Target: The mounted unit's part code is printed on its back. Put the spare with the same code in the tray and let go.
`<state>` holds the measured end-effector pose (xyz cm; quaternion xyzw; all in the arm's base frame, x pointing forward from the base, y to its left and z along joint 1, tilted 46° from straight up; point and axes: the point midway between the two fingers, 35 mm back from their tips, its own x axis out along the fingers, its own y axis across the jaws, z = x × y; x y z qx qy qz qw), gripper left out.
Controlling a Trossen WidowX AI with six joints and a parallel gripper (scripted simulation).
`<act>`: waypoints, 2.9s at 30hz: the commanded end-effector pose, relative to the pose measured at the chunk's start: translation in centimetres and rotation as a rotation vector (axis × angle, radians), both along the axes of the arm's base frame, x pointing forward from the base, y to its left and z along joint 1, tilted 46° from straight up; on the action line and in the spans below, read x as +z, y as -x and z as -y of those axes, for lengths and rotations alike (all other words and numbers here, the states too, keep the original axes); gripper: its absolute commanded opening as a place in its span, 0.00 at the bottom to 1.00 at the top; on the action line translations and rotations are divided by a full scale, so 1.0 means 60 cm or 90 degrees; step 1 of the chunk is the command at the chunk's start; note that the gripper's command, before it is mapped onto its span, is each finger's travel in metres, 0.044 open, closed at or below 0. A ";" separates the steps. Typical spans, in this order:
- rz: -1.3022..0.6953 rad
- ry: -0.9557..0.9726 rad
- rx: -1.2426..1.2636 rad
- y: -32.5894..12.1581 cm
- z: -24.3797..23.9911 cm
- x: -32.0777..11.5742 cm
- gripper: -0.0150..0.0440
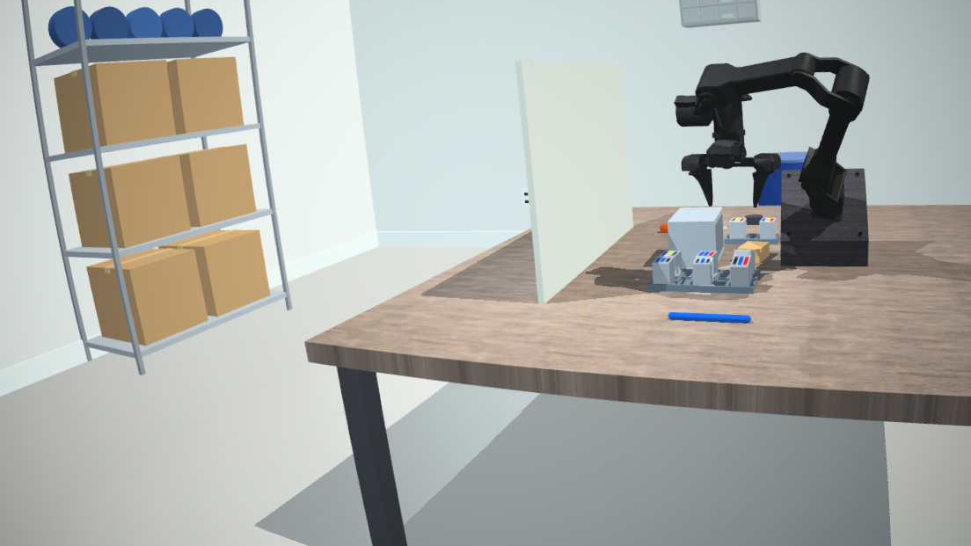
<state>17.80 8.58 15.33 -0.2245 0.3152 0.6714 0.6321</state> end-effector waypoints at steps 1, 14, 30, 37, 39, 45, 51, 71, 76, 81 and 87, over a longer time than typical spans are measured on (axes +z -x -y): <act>0.058 -0.012 0.057 0.034 -0.009 -0.002 1.00; 0.060 -0.011 0.057 0.041 -0.055 -0.034 0.76; 0.060 -0.010 0.058 0.042 -0.071 -0.049 0.76; 0.060 -0.007 0.058 0.041 -0.084 -0.063 0.76; 0.061 -0.007 0.058 0.041 -0.087 -0.068 0.76; 0.061 -0.006 0.058 0.042 -0.099 -0.080 0.76; 0.061 -0.005 0.058 0.043 -0.110 -0.091 0.76; 0.061 -0.013 0.057 0.054 -0.149 -0.126 0.76; 0.060 -0.016 0.057 0.058 -0.157 -0.132 0.76; 0.060 -0.016 0.057 0.058 -0.158 -0.133 0.76; 0.061 -0.018 0.058 0.058 -0.157 -0.131 0.58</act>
